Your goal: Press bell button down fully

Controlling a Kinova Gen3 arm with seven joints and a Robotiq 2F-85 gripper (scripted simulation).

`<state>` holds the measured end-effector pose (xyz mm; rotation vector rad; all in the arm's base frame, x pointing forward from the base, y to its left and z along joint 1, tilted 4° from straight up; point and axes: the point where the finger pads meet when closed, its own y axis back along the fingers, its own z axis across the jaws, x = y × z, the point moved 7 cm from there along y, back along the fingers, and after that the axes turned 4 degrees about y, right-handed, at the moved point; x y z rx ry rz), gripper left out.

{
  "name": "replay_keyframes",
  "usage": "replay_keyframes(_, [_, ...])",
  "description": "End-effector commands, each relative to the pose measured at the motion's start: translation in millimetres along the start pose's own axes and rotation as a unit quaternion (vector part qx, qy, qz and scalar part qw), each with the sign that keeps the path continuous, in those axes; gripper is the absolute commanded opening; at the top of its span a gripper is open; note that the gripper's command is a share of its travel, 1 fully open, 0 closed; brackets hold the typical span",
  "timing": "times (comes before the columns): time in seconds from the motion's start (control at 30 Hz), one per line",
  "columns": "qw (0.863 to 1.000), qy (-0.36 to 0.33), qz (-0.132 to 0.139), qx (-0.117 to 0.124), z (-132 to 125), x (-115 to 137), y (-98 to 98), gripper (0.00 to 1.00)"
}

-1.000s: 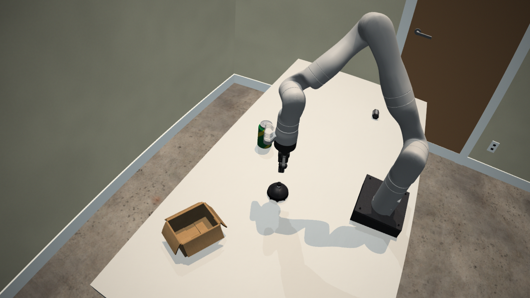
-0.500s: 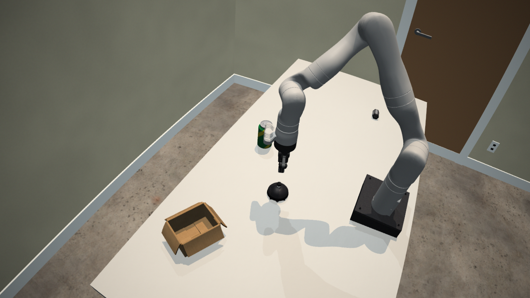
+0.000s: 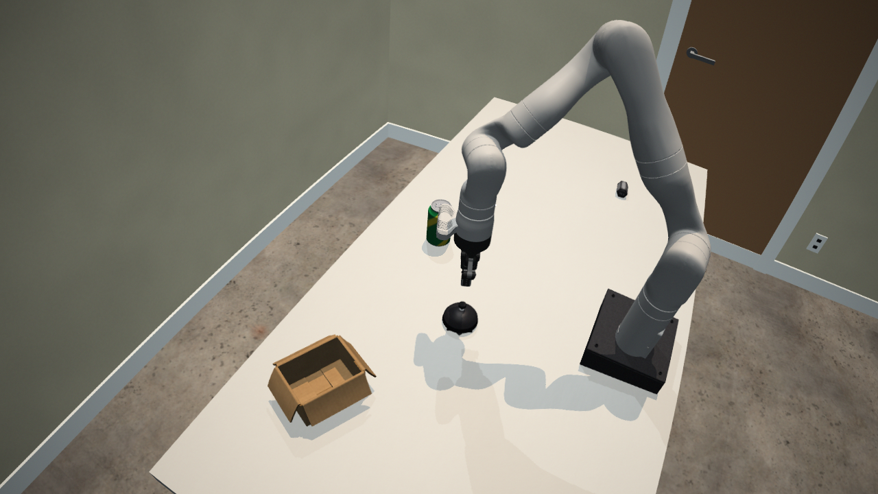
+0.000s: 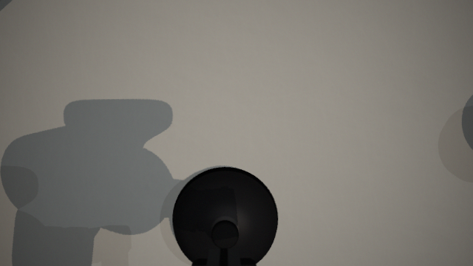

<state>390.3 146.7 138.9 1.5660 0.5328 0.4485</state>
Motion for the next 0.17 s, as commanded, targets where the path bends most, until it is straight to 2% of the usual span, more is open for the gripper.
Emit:
replay_keyframes(0.0, [1.000, 0.000, 0.001, 0.000, 0.1, 0.4, 0.6, 0.10])
replay_keyframes(0.13, [1.000, 0.000, 0.001, 0.000, 0.1, 0.4, 0.6, 0.10])
